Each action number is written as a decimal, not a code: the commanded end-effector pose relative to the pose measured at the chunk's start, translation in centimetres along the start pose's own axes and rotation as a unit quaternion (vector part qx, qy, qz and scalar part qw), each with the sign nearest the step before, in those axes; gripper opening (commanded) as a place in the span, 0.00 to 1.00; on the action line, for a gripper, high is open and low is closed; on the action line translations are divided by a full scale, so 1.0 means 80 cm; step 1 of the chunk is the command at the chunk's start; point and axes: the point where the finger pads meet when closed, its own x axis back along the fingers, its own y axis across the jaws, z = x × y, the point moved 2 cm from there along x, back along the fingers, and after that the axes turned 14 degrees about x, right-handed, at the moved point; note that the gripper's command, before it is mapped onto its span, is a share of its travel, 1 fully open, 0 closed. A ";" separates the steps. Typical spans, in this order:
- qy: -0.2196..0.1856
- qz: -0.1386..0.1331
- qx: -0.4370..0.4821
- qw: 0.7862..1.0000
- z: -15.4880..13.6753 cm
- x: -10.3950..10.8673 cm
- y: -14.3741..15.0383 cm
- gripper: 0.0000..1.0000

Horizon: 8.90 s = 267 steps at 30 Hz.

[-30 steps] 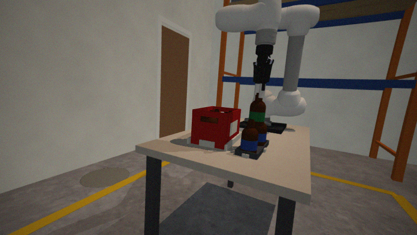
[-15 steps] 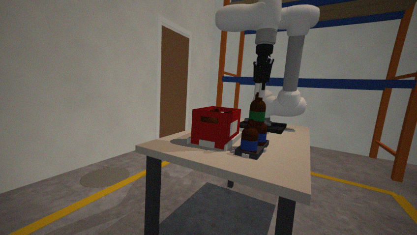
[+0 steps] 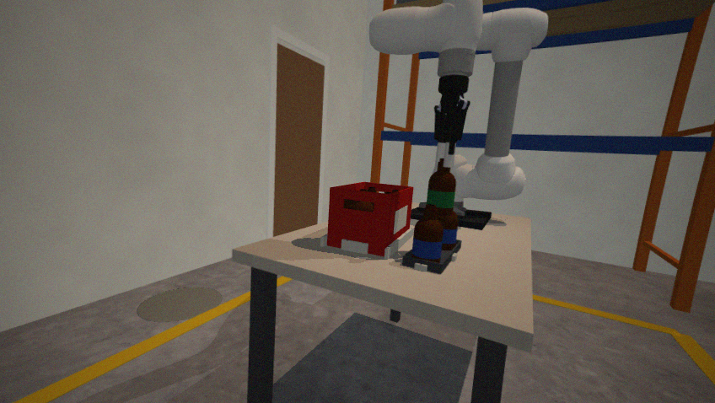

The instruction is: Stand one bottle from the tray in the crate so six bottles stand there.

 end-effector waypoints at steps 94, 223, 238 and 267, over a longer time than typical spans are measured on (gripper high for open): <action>0.000 0.000 0.000 1.000 0.000 0.050 0.000 0.00; 0.000 0.000 0.000 1.000 -0.012 0.078 -0.010 0.00; 0.000 0.000 0.000 1.000 -0.031 0.078 -0.025 0.00; 0.000 0.000 0.000 1.000 -0.085 0.078 -0.070 0.00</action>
